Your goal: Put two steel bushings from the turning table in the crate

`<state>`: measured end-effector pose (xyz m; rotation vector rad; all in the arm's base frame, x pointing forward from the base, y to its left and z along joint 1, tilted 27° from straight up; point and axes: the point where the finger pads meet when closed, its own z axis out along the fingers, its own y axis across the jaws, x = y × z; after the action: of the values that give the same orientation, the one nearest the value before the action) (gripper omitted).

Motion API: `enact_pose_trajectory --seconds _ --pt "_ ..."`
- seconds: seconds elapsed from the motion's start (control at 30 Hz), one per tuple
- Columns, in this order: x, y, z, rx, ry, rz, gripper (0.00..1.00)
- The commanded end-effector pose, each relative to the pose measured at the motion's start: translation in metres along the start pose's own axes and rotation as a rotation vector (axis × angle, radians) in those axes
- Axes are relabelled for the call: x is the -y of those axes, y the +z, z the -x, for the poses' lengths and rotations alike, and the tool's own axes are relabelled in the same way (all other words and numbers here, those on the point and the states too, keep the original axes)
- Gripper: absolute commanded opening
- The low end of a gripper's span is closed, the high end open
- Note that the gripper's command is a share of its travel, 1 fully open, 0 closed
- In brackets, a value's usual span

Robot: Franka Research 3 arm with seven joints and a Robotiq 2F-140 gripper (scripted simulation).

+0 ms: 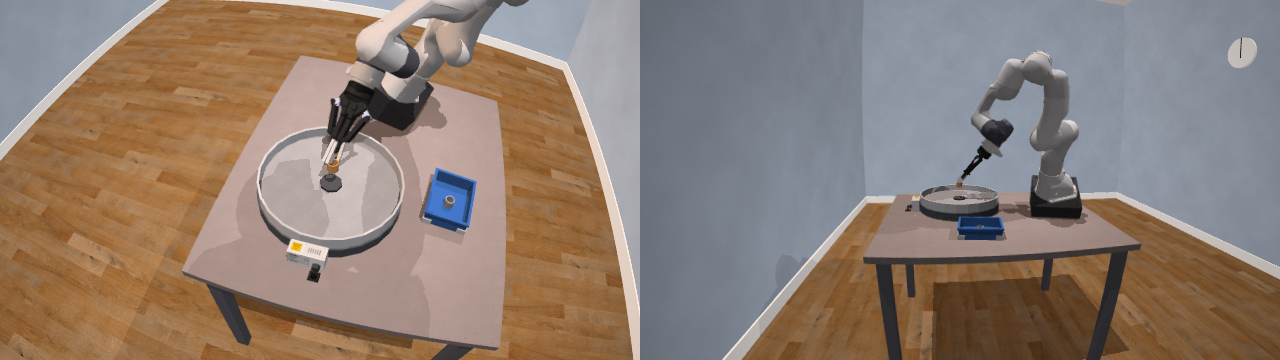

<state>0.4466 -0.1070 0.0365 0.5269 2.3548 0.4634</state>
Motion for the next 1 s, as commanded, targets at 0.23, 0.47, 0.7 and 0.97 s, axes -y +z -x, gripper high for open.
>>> enact_pose_trajectory --seconds 0.23,0.47,0.7,0.97 --pt "0.000 0.000 0.000 -0.001 0.017 -0.003 0.00" --pt "0.000 0.000 0.000 -0.001 0.017 -0.003 0.00" --pt "0.000 0.000 0.000 -0.001 0.017 -0.003 0.00" --pt "0.002 0.020 -0.016 -0.001 0.017 -0.003 0.00"
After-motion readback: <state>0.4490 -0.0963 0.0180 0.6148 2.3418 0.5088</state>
